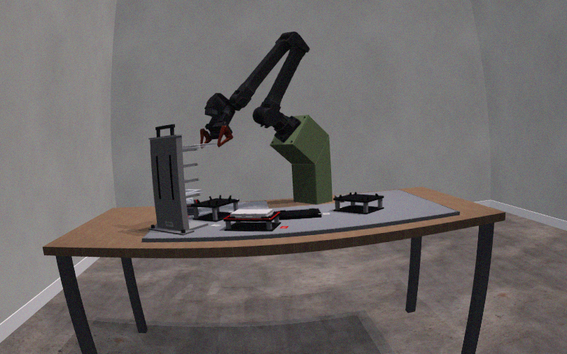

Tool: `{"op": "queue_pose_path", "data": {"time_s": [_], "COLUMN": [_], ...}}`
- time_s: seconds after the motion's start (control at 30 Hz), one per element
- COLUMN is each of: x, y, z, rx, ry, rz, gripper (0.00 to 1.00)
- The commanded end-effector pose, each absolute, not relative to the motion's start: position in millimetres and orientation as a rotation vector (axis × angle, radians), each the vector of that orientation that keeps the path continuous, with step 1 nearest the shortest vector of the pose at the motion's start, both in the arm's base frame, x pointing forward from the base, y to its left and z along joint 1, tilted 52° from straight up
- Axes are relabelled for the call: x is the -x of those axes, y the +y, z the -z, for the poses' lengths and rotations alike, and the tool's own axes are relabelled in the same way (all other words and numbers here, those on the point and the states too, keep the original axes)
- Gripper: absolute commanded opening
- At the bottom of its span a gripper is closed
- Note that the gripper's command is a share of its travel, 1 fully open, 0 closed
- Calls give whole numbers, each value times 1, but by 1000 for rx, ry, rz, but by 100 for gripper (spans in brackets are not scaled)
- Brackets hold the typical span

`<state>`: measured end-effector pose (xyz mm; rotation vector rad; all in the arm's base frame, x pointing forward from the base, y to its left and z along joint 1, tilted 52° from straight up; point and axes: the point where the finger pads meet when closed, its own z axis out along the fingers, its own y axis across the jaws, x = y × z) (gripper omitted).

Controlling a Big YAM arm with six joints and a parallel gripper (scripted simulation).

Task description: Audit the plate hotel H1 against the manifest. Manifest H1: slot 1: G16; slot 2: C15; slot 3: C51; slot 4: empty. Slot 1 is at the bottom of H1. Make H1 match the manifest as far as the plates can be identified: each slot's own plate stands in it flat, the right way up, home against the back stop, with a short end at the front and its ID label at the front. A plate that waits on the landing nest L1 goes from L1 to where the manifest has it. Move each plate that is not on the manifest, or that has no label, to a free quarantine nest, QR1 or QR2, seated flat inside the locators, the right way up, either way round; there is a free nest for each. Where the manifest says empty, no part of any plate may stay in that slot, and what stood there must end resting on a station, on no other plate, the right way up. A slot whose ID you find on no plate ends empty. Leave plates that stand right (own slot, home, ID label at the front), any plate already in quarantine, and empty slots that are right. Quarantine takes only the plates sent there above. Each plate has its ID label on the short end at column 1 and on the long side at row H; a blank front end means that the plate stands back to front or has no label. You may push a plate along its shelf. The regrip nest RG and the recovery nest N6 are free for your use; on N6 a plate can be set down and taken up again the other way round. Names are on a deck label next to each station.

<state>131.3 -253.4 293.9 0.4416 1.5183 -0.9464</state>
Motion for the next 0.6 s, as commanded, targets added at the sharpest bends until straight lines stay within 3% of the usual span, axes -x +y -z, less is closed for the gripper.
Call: {"op": "queue_pose_path", "data": {"time_s": [0.0, 0.57], "x": [-124, -113], "y": [-251, -243], "z": [-297, -283], "rx": [-456, -453], "ry": [1498, 1497], "rz": [960, 963], "gripper": [86, 86]}}
